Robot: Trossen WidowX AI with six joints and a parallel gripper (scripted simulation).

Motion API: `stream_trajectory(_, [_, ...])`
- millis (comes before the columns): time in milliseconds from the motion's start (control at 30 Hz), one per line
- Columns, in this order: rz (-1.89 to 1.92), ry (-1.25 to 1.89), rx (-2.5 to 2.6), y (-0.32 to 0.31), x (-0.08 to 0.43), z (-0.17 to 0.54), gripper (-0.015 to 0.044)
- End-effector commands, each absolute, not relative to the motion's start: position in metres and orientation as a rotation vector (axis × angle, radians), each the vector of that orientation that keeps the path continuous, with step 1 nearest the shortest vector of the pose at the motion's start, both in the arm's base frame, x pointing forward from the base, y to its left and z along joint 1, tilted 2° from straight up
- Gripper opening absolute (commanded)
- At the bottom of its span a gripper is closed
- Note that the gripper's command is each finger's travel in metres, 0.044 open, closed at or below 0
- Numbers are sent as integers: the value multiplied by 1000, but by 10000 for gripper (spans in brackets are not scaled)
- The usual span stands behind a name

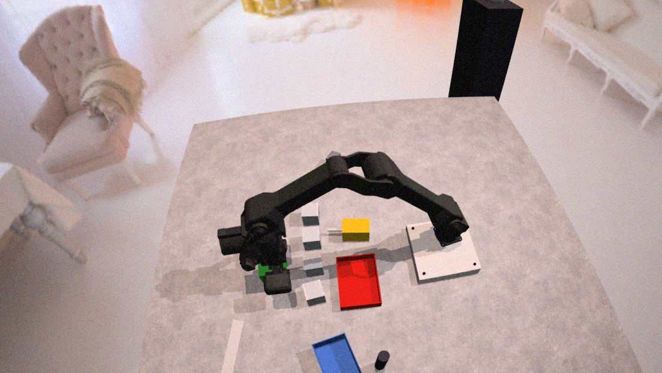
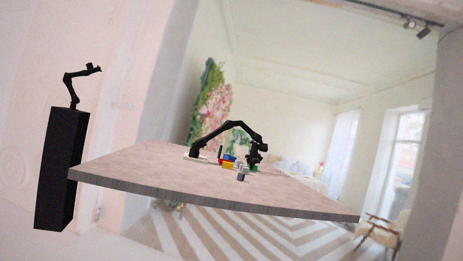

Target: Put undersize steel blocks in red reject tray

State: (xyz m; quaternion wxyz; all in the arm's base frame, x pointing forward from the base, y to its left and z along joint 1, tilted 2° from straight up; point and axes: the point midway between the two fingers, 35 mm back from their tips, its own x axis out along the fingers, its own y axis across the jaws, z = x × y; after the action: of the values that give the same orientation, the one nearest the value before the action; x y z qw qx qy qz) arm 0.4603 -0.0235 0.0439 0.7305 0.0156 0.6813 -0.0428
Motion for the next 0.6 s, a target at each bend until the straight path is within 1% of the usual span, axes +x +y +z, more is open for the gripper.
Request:
stream_trajectory(0, [-92,1483,28,-24,459,49,0])
stream_trajectory(567, [-92,1472,27,-24,454,48,0])
